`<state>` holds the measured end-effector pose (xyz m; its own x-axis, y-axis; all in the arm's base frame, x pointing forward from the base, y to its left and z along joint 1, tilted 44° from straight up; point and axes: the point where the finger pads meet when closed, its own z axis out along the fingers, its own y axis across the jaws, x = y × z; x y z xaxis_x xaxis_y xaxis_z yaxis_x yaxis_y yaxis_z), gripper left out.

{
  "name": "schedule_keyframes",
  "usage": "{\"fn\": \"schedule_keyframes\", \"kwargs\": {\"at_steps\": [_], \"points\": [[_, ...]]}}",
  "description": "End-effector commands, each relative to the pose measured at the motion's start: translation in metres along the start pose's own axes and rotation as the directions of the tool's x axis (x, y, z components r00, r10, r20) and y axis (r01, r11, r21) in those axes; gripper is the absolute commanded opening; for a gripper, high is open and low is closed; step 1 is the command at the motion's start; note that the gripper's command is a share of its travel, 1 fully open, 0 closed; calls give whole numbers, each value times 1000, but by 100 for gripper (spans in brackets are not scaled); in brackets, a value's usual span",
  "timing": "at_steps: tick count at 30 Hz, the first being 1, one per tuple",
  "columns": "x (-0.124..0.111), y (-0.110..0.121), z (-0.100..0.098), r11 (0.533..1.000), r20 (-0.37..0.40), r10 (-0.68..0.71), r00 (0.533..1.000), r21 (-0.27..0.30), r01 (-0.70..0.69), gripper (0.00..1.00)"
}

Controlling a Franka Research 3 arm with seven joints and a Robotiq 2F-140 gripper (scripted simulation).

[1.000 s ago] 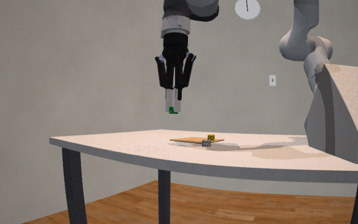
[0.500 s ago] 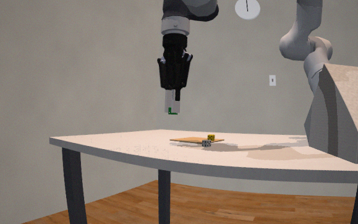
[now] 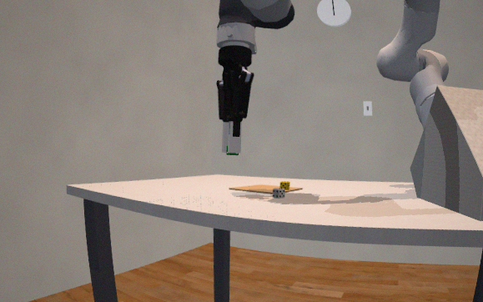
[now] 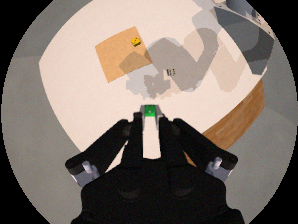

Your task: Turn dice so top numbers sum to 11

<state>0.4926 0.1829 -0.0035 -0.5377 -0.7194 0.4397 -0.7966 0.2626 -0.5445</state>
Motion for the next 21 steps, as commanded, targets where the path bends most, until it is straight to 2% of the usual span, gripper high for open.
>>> {"fn": "schedule_keyframes", "kwargs": {"at_steps": [1, 8, 12, 16, 20, 21], "points": [[0, 4, 0, 986, -10, 168, 986, -7, -168, 9], [-1, 3, -1, 982, -7, 187, 982, -8, -187, 9], [-5, -3, -9, 984, 23, 179, 984, -19, -179, 9], [-16, -21, -32, 987, 107, 161, 981, -46, -156, 9], [-34, -51, -78, 990, 267, 133, 955, -81, -115, 9], [-34, -51, -78, 990, 268, 133, 954, -82, -115, 9]]}}
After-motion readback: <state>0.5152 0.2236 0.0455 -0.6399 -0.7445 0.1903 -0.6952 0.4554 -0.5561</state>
